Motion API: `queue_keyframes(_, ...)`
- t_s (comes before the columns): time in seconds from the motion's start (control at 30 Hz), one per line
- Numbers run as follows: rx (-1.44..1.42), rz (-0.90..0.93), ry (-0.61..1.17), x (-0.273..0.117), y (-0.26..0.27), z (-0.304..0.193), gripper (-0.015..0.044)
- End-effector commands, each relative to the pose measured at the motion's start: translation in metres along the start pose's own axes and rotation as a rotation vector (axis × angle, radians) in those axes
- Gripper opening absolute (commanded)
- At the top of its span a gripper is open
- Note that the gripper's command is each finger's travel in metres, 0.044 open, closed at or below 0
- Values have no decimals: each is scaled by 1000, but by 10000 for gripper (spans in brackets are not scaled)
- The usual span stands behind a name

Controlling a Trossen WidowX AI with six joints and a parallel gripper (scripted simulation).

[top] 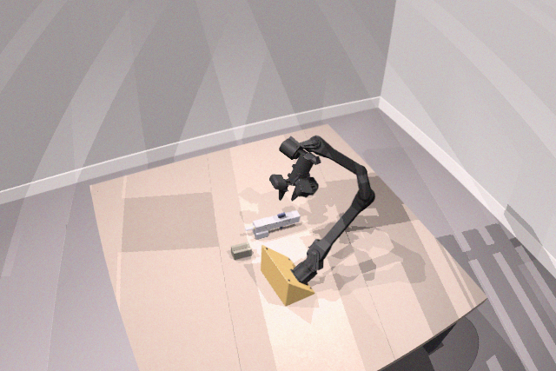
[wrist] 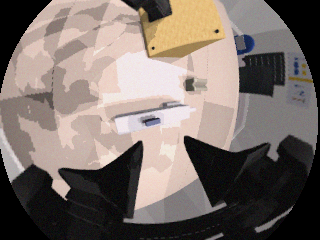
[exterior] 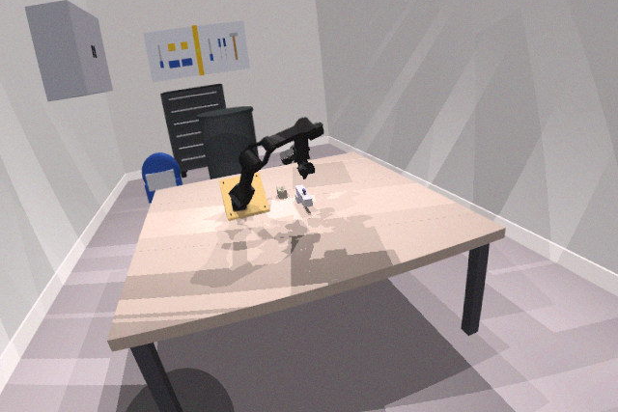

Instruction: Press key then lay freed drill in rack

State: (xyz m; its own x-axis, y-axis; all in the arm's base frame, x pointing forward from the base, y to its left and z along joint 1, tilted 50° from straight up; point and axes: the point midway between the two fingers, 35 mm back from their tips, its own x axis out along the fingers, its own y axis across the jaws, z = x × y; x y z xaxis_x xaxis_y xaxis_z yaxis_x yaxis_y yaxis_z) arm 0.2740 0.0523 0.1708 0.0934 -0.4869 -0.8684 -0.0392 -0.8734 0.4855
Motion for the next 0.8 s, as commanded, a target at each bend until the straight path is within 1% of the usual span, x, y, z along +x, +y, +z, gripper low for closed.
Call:
queue_keyframes(0.0,3,1,-9,-14,-6,-1,368)
queue_keyframes(0.1,52,10,-1,-3,-8,-3,440)
queue_keyframes(0.27,436,94,-2,29,-43,-13,440)
queue_keyframes(0.43,831,179,46,65,-78,-16,440)
queue_keyframes(0.77,1205,243,138,102,-110,-10,440)
